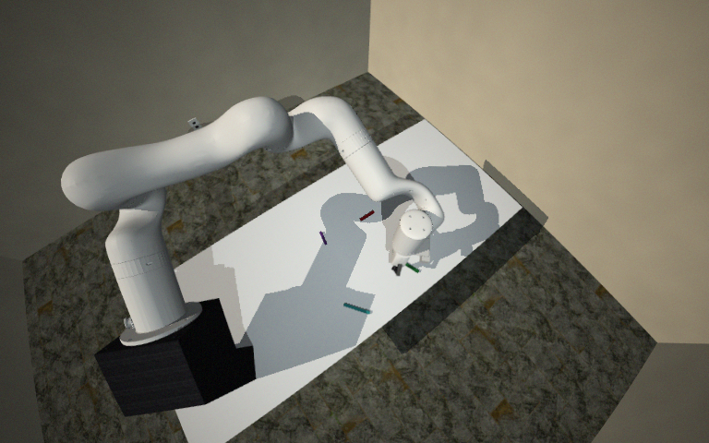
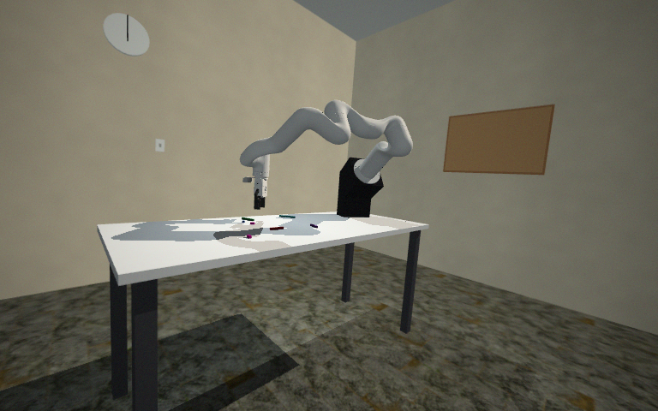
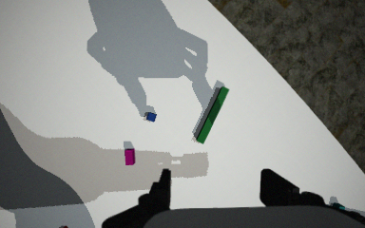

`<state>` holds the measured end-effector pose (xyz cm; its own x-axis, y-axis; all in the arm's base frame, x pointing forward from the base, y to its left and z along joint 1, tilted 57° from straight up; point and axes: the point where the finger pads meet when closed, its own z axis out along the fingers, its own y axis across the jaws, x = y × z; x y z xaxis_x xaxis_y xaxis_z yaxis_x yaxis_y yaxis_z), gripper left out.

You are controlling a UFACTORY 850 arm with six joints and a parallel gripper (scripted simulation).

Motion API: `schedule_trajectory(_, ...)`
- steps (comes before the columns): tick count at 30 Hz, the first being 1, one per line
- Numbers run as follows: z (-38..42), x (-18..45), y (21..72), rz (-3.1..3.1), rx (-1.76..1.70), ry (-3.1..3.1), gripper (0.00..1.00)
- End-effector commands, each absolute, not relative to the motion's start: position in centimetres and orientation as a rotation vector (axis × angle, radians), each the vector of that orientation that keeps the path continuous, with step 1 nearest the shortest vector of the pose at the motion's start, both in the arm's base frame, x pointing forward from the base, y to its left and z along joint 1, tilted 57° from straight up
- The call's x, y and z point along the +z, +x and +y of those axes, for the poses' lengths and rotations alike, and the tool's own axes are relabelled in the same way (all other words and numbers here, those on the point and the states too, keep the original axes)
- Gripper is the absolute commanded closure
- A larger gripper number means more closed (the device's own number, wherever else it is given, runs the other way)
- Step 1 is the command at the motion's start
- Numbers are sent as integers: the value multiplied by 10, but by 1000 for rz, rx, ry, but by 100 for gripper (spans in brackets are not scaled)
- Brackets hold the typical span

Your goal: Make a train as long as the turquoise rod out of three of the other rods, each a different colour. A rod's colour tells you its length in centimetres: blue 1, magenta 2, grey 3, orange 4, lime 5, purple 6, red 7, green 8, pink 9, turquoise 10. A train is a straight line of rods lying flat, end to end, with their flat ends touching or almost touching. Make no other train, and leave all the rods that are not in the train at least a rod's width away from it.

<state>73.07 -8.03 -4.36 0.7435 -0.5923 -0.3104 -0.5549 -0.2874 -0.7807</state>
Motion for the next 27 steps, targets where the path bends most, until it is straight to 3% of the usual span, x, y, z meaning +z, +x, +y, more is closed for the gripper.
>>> schedule_trajectory(1,-81,-43,731,873,-50,-1959,0)
schedule_trajectory(27,-50,-2,729,175,-443,-2170,0)
